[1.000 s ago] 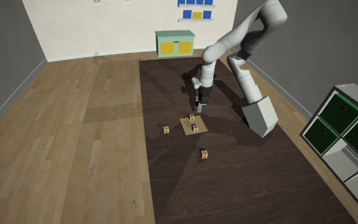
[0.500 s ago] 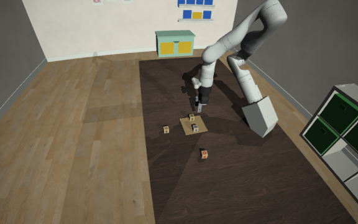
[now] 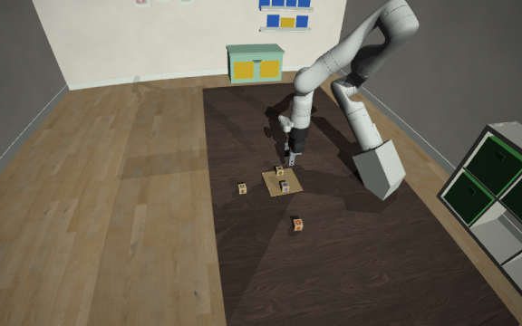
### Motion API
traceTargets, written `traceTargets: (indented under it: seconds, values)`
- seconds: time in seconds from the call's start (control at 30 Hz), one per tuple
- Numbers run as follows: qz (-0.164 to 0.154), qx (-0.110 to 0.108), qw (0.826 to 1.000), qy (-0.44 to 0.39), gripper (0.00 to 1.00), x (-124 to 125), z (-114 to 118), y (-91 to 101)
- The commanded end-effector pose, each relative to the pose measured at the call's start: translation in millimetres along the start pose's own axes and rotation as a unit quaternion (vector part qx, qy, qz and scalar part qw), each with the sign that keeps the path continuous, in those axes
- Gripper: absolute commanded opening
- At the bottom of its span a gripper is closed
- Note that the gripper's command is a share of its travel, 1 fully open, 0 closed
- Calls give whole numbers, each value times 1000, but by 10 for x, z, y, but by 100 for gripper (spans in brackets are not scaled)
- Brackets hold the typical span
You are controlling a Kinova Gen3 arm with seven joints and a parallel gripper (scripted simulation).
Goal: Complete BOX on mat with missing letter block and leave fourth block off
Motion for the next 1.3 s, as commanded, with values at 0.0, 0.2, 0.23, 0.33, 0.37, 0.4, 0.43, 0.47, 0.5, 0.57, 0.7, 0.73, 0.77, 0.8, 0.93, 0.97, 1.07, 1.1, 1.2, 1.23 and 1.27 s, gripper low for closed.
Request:
traceTargets:
  seconds: [0.0,0.2,0.23,0.33,0.37,0.4,0.43,0.47,0.5,0.57,0.7,0.73,0.77,0.8,0.93,0.97,1.07,1.1,1.2,1.23,1.27]
  values:
    - [3,3,999,51,100,153,-170,32]
    - [0,6,972,235,100,479,-762,113]
    - [0,7,964,264,100,522,-864,129]
    - [0,7,937,350,100,633,-1177,183]
    - [0,7,937,350,100,633,-1177,183]
    - [0,7,937,350,100,633,-1177,183]
    - [0,6,921,391,100,677,-1330,212]
    - [1,6,906,423,100,709,-1458,238]
    - [1,5,893,449,100,732,-1561,260]
    - [3,4,865,502,100,771,-1780,310]
    - [7,-1,802,597,100,817,-2194,418]
    - [8,-2,790,613,100,822,-2270,440]
    - [9,-3,780,626,100,824,-2331,458]
    - [9,-4,772,636,100,826,-2378,473]
    - [11,-5,756,655,100,828,-2470,502]
    - [11,-5,756,655,100,828,-2470,502]
    - [11,-6,753,658,100,828,-2487,507]
    - [11,-6,753,658,100,828,-2487,507]
    - [11,-6,753,658,100,828,-2487,507]
    - [11,-6,753,658,100,828,-2487,507]
    - [11,-6,753,658,100,828,-2487,507]
Point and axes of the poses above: the point where the finger pads meet when closed, its own y axis back along the fingers, its own z axis across the jaws, x = y × z, the point moved 9 cm from there along y, back along the fingers, and after that the axes turned 9 degrees about y, right-handed, at the moved point
